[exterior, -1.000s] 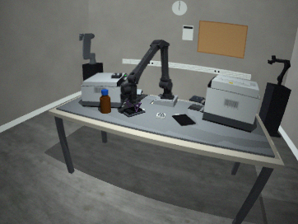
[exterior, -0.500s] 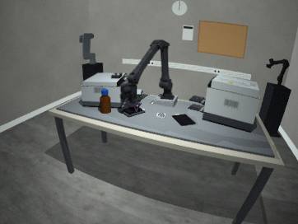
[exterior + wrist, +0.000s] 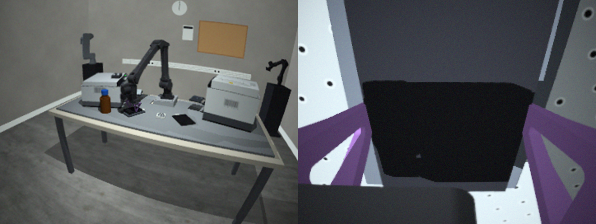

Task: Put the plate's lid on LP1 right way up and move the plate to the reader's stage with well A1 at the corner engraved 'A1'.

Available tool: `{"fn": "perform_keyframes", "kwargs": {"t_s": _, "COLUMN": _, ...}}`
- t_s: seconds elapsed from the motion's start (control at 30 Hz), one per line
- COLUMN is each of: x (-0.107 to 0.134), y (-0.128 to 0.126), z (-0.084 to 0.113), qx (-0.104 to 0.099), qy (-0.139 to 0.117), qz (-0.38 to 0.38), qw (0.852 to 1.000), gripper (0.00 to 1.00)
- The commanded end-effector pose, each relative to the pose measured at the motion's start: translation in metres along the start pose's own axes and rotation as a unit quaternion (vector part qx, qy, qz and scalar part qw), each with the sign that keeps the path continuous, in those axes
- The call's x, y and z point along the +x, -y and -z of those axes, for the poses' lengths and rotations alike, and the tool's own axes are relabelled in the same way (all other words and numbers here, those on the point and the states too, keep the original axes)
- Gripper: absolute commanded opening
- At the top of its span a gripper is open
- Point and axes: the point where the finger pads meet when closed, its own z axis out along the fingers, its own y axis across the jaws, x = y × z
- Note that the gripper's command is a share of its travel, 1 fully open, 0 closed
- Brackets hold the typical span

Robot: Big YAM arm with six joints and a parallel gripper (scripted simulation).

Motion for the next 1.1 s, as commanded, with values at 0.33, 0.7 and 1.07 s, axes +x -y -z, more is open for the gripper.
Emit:
{"fn": "perform_keyframes", "kwargs": {"t_s": 0.33, "x": -0.0133, "y": -0.0037, "z": 0.0017, "qx": -0.002, "qy": 0.016, "qz": 0.0, "qw": 1.0, "gripper": 0.85}}
{"fn": "perform_keyframes", "kwargs": {"t_s": 0.7, "x": -0.0131, "y": -0.0036, "z": -0.0002, "qx": -0.002, "qy": 0.014, "qz": 0.0, "qw": 1.0, "gripper": 0.85}}
{"fn": "perform_keyframes", "kwargs": {"t_s": 1.07, "x": -0.0119, "y": -0.0034, "z": -0.002, "qx": -0.002, "qy": 0.011, "qz": 0.0, "qw": 1.0, "gripper": 0.85}}
